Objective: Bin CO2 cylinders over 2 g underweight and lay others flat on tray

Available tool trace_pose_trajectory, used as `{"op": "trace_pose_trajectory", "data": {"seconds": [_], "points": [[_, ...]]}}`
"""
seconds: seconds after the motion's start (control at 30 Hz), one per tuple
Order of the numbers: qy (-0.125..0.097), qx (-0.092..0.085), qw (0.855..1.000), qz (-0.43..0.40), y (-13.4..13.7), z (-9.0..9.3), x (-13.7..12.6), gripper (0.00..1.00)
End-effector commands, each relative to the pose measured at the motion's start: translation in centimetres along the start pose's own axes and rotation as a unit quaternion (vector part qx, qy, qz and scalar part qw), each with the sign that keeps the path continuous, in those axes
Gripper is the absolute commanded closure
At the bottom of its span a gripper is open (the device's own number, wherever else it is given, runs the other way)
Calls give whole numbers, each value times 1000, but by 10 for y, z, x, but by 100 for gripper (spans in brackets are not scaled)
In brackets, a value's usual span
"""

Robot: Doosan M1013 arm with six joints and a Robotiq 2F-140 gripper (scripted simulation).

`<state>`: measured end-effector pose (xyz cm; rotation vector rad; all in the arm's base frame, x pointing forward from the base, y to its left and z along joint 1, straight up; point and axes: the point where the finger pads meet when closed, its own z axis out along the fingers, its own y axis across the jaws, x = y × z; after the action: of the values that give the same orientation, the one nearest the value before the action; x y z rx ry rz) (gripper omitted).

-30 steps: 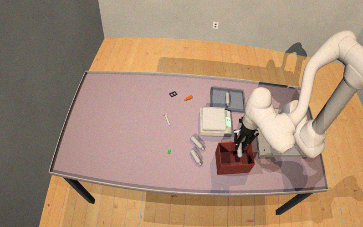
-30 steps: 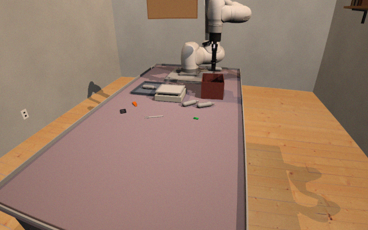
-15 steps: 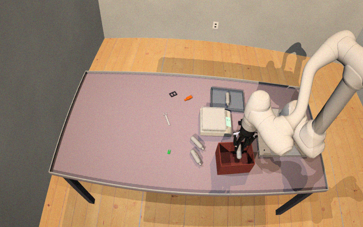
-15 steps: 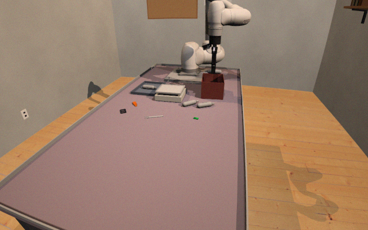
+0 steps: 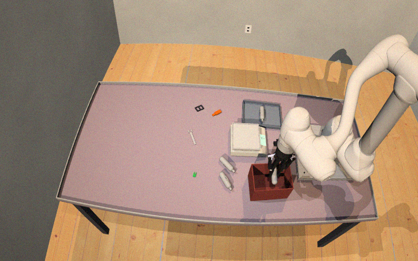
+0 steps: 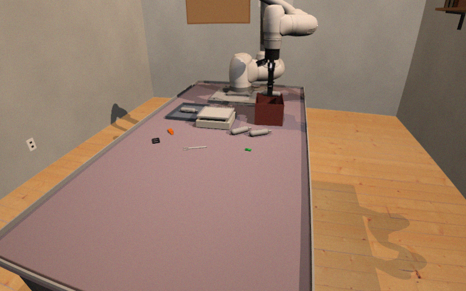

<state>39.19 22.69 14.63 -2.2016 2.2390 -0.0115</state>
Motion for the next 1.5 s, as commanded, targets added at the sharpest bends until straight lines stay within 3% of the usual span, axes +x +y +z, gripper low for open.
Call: {"op": "trace_pose_trajectory", "data": {"seconds": [0.0, 0.47, 0.5, 1.47], "points": [[0, 0, 1000, 0, 0, 1, 0, 90], [0, 0, 1000, 0, 0, 2, 0, 90], [0, 0, 1000, 0, 0, 2, 0, 61], [0, 0, 1000, 0, 0, 2, 0, 61]]}}
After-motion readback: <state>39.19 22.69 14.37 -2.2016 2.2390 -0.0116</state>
